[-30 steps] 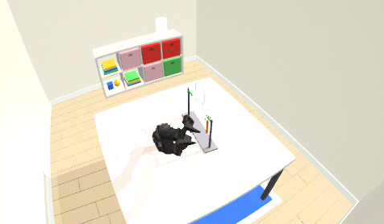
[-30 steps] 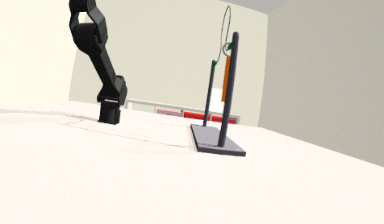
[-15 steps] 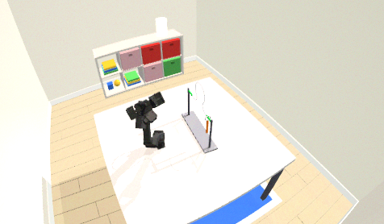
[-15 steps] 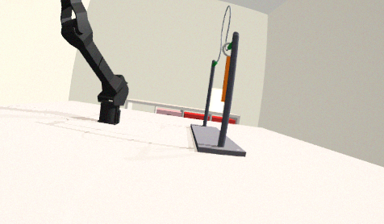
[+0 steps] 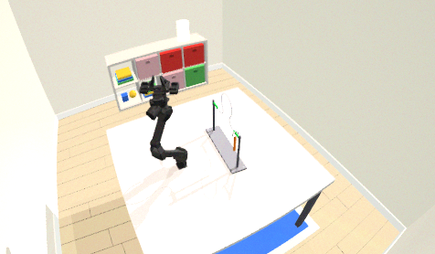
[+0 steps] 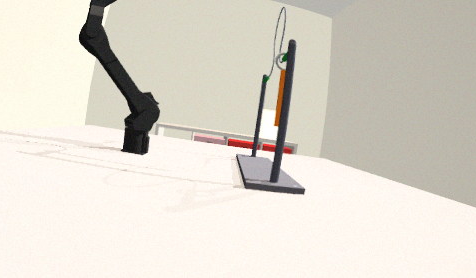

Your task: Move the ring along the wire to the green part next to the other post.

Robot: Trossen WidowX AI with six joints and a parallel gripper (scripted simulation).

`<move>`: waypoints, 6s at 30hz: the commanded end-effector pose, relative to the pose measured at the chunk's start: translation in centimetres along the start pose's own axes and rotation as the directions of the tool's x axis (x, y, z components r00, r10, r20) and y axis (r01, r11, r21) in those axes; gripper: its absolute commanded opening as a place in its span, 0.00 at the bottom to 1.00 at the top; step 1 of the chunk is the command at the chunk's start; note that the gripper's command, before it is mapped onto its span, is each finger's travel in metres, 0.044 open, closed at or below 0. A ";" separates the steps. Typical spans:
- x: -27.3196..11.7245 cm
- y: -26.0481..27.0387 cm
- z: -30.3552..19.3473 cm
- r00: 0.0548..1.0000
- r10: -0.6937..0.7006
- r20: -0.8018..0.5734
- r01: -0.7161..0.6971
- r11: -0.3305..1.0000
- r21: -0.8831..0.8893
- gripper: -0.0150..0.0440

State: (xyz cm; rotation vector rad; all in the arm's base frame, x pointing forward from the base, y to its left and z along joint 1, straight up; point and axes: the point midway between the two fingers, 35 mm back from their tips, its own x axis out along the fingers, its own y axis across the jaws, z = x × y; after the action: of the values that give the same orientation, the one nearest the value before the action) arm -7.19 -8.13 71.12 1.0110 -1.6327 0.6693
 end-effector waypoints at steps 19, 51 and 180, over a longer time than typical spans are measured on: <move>-15.6 -18.3 -17.3 0.749 -0.244 -0.616 -0.326 0.674 -0.663 0.53; -44.1 -36.7 5.4 0.088 -0.922 -0.377 -0.429 0.306 -0.850 0.53; -56.3 -40.6 2.7 -0.129 -0.917 -0.379 -0.299 0.400 -0.866 0.53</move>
State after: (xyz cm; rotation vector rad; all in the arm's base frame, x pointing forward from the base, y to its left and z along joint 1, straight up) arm 31.81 -14.04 13.85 -0.0062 0.0768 -0.0901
